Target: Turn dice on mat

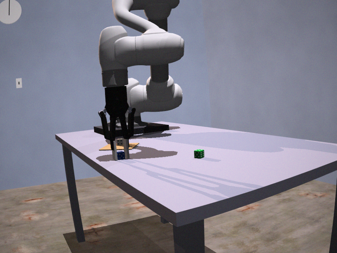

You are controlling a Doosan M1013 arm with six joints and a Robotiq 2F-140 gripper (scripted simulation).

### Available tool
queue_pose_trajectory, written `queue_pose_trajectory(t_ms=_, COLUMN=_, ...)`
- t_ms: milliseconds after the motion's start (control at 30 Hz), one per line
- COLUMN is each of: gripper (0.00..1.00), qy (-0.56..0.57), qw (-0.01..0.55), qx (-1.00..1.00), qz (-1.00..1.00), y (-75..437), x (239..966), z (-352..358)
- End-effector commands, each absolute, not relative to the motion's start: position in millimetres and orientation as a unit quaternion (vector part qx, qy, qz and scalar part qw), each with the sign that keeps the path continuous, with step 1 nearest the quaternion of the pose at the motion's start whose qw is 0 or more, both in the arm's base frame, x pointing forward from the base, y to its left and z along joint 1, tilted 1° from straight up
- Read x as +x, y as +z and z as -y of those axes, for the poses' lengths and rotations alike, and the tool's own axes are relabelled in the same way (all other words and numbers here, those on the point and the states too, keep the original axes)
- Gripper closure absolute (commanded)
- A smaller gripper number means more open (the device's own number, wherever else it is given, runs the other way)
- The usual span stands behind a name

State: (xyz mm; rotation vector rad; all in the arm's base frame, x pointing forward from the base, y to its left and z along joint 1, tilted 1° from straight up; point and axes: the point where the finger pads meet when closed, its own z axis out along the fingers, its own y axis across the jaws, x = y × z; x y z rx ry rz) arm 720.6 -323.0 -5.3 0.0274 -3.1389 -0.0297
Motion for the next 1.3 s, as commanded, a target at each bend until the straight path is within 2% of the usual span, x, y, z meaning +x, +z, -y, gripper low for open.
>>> queue_pose_trajectory(t_ms=0, gripper=0.68, qy=-0.010, qw=0.001, qx=0.009, qz=1.000, y=-5.1, x=720.7, z=323.0)
queue_pose_trajectory(t_ms=800, gripper=0.68, qy=-0.010, qw=0.001, qx=0.009, qz=1.000, y=-5.1, x=720.7, z=323.0)
queue_pose_trajectory(t_ms=833, gripper=0.79, qy=-0.010, qw=0.001, qx=0.009, qz=1.000, y=-5.1, x=720.7, z=323.0)
queue_pose_trajectory(t_ms=1267, gripper=0.79, qy=-0.010, qw=0.001, qx=0.009, qz=1.000, y=-5.1, x=720.7, z=323.0)
